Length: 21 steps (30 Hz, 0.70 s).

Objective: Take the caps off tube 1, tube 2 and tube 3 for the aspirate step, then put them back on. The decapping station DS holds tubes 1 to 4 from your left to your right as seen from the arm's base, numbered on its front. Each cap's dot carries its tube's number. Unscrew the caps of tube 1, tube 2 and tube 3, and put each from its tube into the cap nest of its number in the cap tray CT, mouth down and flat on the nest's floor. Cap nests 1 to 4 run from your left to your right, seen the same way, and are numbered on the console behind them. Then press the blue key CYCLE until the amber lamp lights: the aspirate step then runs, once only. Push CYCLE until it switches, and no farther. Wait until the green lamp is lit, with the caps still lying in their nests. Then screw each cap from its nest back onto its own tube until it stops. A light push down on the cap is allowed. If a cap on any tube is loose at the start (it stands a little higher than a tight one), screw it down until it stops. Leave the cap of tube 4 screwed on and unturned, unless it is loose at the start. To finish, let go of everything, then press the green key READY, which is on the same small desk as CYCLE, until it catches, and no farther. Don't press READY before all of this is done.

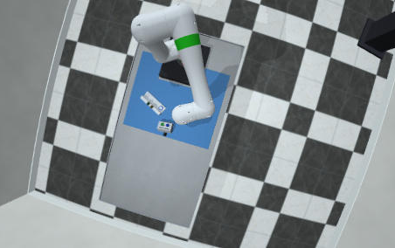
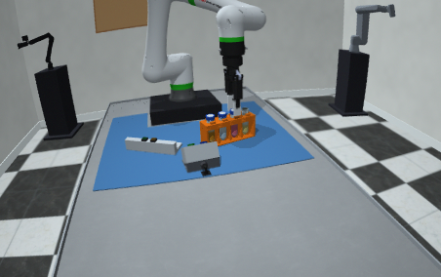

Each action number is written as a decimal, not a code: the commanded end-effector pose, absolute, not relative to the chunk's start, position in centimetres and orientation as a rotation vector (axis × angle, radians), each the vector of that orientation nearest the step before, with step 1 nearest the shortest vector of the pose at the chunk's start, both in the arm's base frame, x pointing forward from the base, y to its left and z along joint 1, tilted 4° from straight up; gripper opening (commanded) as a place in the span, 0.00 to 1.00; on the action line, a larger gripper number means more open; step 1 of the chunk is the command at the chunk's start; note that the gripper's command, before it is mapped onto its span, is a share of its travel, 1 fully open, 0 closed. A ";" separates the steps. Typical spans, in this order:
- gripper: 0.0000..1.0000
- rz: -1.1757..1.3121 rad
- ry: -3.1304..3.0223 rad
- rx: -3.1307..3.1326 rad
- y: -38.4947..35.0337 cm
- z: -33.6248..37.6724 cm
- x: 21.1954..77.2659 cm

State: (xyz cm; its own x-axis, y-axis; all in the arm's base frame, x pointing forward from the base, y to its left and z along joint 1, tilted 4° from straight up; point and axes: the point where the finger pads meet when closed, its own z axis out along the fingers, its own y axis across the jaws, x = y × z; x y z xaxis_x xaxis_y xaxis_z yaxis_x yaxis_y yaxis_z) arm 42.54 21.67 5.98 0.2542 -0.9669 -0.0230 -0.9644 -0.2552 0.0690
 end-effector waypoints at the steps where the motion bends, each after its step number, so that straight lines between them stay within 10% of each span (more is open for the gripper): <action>1: 0.35 -0.057 -2.097 2.271 21.7 6.0 42.5; 11: 0.35 -0.048 -2.325 2.032 21.7 6.0 42.5; 12: 0.00 -0.048 -2.325 2.032 21.7 6.0 42.5; 21: 0.00 -0.048 -2.325 2.032 21.7 6.0 42.5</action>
